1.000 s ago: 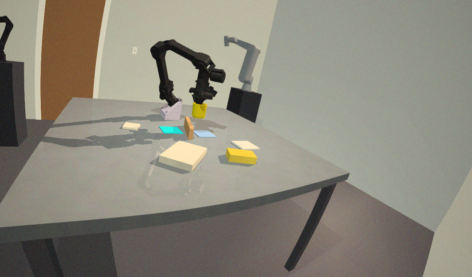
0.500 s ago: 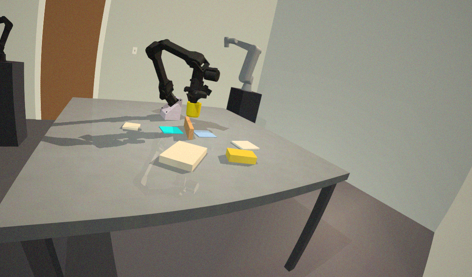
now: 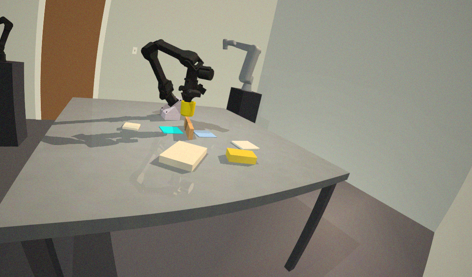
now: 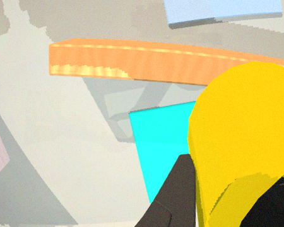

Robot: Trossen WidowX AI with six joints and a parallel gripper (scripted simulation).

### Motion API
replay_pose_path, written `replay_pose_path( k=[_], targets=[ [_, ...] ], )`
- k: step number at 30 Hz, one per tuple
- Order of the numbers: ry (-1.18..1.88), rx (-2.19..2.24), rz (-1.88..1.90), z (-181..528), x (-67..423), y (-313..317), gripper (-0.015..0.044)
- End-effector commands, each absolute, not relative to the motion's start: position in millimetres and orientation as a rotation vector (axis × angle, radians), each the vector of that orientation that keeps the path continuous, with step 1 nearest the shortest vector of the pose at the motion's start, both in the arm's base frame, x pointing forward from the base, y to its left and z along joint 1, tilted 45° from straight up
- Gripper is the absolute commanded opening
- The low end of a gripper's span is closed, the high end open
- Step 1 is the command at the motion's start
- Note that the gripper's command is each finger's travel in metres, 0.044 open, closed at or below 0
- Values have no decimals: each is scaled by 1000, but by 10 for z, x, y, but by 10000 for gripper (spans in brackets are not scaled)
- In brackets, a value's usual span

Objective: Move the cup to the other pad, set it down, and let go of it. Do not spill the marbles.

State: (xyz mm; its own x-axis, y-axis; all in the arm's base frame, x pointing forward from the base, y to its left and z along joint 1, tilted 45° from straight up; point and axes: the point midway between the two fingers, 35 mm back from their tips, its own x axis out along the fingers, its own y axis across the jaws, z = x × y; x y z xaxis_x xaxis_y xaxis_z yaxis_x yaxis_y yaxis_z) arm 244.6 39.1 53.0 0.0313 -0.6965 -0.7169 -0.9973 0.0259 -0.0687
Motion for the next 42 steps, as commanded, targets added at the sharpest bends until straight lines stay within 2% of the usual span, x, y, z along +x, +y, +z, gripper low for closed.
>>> replay_pose_path(
  k=[1,32,42],
  targets=[
    [1729,-1735,661,585,2414,316,0],
    [1732,-1736,661,958,2226,-96,0],
    [1731,-1736,661,887,2235,-159,0]
  ],
)
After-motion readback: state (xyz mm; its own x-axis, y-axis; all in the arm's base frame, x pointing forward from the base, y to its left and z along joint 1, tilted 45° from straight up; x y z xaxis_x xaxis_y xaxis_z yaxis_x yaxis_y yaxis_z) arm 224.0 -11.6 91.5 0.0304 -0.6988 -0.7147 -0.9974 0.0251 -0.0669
